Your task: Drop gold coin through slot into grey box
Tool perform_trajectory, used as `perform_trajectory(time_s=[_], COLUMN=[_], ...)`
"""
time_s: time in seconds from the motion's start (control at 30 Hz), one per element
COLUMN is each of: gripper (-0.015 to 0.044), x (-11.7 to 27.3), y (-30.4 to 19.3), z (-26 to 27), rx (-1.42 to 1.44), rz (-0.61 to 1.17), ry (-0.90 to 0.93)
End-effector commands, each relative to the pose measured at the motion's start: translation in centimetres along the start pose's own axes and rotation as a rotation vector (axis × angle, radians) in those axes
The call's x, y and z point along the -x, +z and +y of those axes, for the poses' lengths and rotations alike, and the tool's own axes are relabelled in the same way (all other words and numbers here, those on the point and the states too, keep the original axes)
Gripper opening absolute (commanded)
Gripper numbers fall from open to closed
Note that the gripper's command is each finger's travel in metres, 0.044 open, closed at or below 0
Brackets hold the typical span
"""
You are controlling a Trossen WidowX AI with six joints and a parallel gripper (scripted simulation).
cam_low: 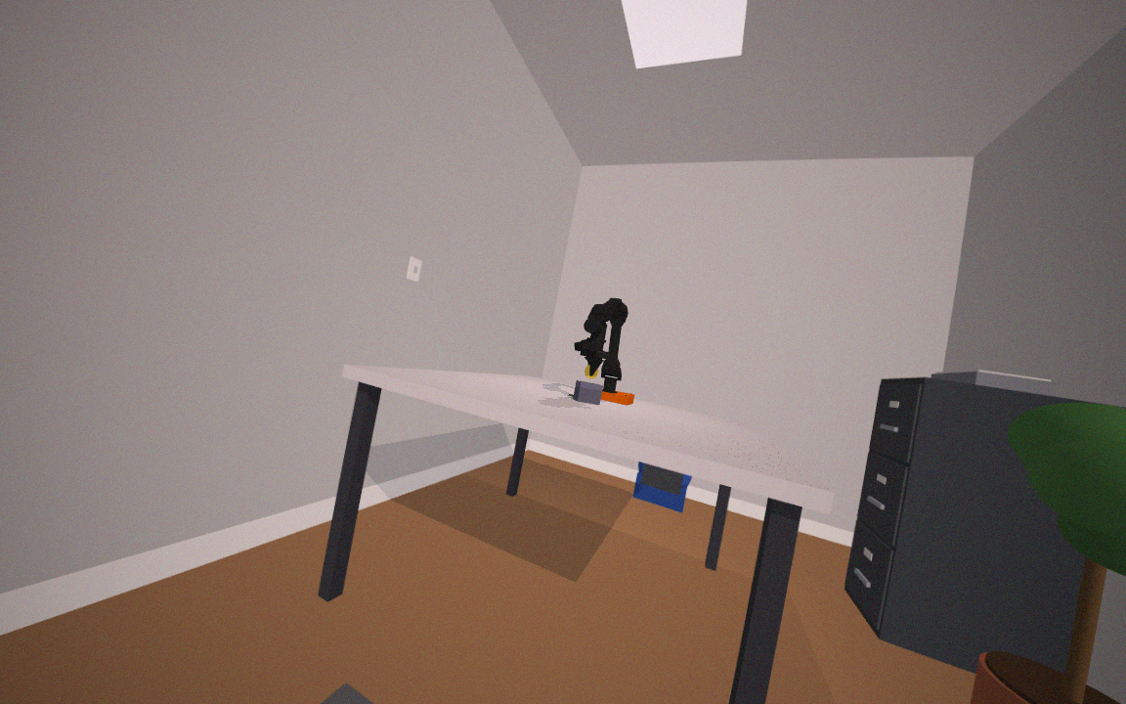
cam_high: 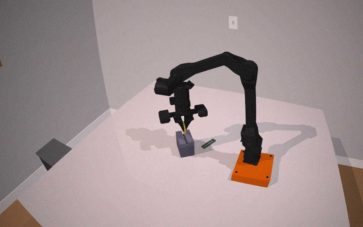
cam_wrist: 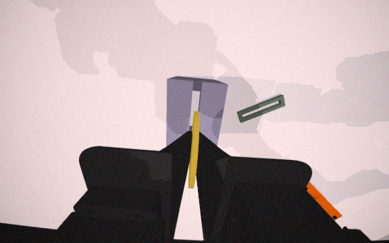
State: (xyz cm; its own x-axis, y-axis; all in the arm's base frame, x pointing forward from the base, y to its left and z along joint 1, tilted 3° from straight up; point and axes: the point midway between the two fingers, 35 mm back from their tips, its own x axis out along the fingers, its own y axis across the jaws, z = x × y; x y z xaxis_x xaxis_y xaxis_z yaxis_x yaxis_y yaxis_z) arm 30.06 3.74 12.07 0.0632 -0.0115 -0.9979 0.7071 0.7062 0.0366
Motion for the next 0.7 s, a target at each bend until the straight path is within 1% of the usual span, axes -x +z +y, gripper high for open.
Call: perform_trajectory(time_s=[0.0, 0.67], gripper=[0.0, 0.0], x=[-0.33, -1.11], y=[-0.16, -0.12], z=[-0.25, -0.13], rx=[-0.005, -0.002], rz=[0.004, 0.004], ry=[-0.005, -0.005])
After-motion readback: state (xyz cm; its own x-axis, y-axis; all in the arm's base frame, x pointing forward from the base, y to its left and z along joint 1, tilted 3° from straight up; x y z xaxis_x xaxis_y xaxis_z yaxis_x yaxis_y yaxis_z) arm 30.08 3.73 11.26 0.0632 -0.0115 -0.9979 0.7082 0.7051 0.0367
